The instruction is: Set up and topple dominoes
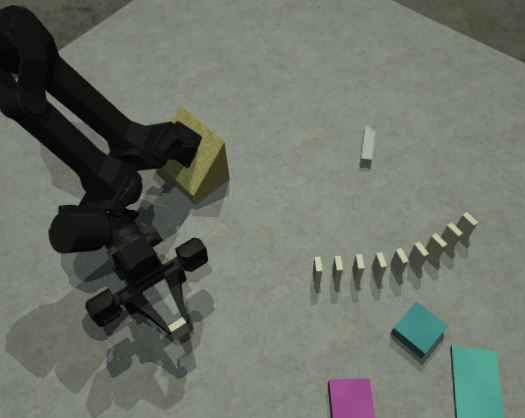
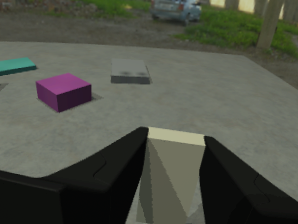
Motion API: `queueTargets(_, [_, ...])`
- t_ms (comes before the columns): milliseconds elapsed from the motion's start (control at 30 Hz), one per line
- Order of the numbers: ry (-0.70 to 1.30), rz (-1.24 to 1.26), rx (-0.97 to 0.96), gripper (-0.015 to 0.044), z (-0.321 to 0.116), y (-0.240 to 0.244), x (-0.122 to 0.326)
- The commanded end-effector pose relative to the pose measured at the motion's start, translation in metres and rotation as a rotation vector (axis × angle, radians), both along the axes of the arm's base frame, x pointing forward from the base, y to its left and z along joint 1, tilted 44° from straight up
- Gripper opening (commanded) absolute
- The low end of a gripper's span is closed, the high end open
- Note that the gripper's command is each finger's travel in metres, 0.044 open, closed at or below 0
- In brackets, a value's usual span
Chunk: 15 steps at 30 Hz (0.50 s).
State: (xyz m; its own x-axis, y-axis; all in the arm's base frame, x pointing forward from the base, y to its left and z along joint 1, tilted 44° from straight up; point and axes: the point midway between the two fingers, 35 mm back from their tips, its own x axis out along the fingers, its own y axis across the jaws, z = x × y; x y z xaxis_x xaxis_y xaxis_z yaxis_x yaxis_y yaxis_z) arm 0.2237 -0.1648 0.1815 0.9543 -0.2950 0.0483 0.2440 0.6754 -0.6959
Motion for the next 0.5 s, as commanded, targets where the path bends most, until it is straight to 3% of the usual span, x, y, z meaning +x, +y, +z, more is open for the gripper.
queueTargets(0, [0.003,0.004,-0.003,0.0107,-0.004,-0.003,0.000])
queueTargets(467, [0.009,0.004,-0.003,0.0107,-0.021,-0.015,-0.003])
